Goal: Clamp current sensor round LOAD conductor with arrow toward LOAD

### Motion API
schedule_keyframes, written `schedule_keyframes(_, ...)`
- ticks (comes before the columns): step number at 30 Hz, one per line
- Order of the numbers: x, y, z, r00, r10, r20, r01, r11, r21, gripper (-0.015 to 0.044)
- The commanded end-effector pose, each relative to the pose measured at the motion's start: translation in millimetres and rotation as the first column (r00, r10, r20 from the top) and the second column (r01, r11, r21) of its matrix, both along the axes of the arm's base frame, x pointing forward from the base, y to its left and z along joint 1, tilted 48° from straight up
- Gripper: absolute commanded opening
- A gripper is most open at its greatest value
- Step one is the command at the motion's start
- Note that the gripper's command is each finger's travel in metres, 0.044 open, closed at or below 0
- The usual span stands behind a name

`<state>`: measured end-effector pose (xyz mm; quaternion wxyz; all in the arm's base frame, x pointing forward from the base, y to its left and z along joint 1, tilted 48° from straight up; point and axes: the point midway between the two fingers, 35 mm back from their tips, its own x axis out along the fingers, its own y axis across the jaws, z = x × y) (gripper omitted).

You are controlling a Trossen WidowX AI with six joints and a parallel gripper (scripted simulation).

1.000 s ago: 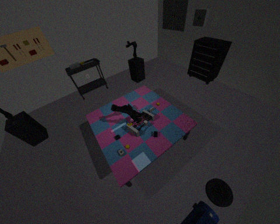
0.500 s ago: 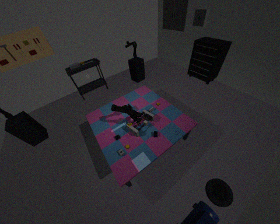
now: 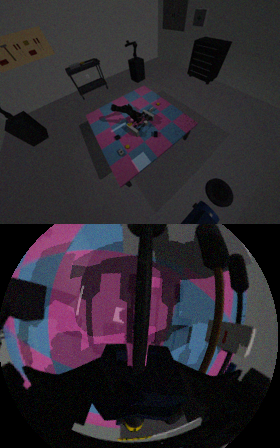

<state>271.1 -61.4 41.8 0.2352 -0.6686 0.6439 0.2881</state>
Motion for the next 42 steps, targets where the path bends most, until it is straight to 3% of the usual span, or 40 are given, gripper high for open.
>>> schedule_keyframes(1,0.4,4.0,3.0,0.999,0.041,0.032,-0.041,0.999,0.003,0.0)
schedule_keyframes(10,0.9,11.9,10.4,0.982,0.143,0.123,-0.145,0.989,0.003,0.0)
schedule_keyframes(20,1.9,9.6,8.5,0.988,0.11,0.105,-0.111,0.994,0.01,0.0)
schedule_keyframes(37,2.0,9.7,8.9,0.99,0.103,0.098,-0.105,0.994,0.01,0.044)
schedule_keyframes(40,0.4,8.8,8.0,0.989,0.111,0.095,-0.112,0.994,0.005,0.0361)
schedule_keyframes(42,0.4,8.8,8.0,0.989,0.111,0.095,-0.112,0.994,0.005,0.0342)
